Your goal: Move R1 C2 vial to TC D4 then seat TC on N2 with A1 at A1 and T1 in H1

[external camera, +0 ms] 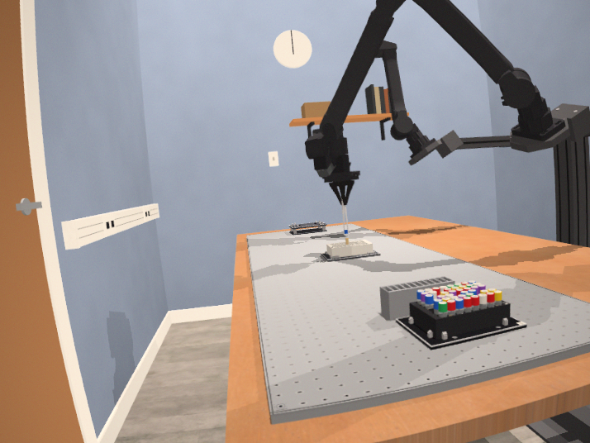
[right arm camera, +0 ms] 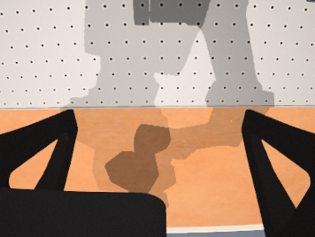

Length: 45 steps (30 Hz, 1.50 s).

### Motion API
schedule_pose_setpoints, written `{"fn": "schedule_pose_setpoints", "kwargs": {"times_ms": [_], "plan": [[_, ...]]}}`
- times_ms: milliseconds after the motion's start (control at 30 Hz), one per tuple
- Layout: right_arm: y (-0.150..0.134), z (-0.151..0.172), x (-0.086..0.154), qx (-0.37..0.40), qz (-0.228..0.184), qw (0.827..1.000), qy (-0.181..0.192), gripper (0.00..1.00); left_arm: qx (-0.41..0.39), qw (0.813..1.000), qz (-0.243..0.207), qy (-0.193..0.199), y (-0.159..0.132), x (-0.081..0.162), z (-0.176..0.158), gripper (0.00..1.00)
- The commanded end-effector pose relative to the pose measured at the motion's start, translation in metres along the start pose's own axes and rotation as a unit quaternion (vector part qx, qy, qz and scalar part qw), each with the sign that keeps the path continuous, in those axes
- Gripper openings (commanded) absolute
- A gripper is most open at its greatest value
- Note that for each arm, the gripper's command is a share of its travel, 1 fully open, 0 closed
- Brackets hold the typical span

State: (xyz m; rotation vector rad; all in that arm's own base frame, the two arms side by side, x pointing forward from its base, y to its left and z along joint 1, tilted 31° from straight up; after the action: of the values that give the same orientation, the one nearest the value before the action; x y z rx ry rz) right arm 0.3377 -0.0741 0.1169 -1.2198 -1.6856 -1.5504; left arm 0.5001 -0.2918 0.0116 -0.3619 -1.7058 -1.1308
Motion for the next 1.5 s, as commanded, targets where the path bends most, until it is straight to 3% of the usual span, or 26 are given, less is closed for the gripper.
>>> {"fn": "schedule_pose_setpoints", "kwargs": {"times_ms": [0,1467], "plan": [[0.0109,-0.0008,0.0048,0.005,-0.012,1.0,0.0,1.0,-0.001,1.0,-0.001,0.007,0.0023,-0.013,0.0027,0.09],[0.0109,-0.0008,0.0048,0.005,-0.012,1.0,0.0,1.0,0.0,1.0,-0.001,0.008,0.0008,-0.0227,0.0051,0.09]]}}
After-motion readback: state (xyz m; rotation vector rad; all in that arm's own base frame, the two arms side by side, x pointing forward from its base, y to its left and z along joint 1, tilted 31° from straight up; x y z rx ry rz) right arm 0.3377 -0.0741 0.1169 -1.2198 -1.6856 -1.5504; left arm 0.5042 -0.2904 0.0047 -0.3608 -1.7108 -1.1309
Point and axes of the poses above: on each arm, the point where the finger pads meet when closed, its own x axis back along the fingers, its own z axis across the jaws, y = z × x, the point moved 2 cm from there along x, back along the fingers, and after that the axes turned 7 degrees about -x, right-handed, at the moved point
